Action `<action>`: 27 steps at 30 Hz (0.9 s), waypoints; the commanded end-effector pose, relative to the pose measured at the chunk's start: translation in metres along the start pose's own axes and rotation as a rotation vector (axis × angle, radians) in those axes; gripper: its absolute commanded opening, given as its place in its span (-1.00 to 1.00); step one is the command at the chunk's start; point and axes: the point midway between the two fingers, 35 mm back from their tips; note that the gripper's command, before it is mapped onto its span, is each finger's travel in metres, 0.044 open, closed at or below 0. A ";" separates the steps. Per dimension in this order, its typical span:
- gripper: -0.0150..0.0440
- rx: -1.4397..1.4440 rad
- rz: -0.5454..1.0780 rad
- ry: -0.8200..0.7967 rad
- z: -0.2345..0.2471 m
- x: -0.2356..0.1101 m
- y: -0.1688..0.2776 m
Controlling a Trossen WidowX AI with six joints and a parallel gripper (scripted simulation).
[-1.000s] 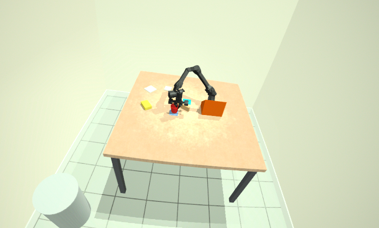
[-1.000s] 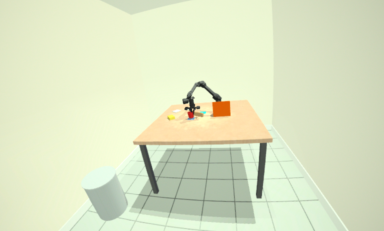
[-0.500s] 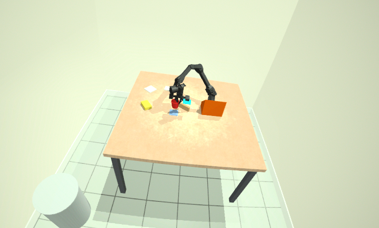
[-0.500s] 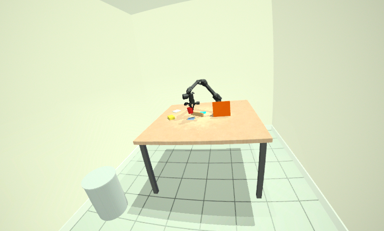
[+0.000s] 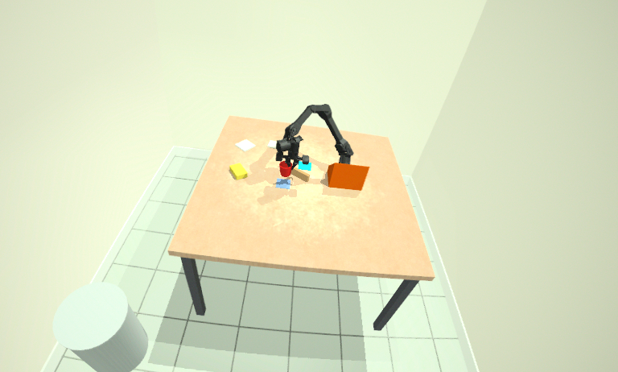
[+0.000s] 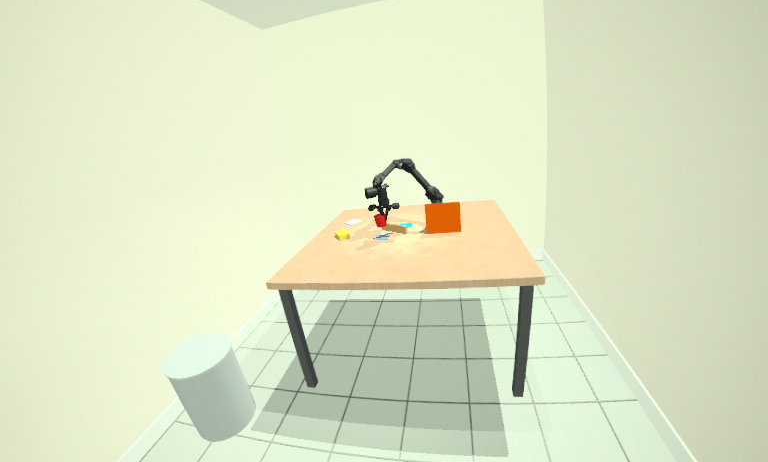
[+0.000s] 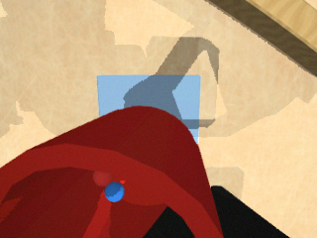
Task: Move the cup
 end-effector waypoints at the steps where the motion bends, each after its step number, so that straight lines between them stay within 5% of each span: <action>1: -0.49 0.000 0.000 0.000 0.000 0.000 0.000; 27: -0.49 0.002 0.002 0.001 -0.023 -0.002 -0.030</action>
Point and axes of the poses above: the point midway between the two fingers, 35 mm back from their tips, its own x axis out along the fingers, its own z axis across the jaws, y = z × x, and after that the axes turned 8 degrees about -x, right-handed
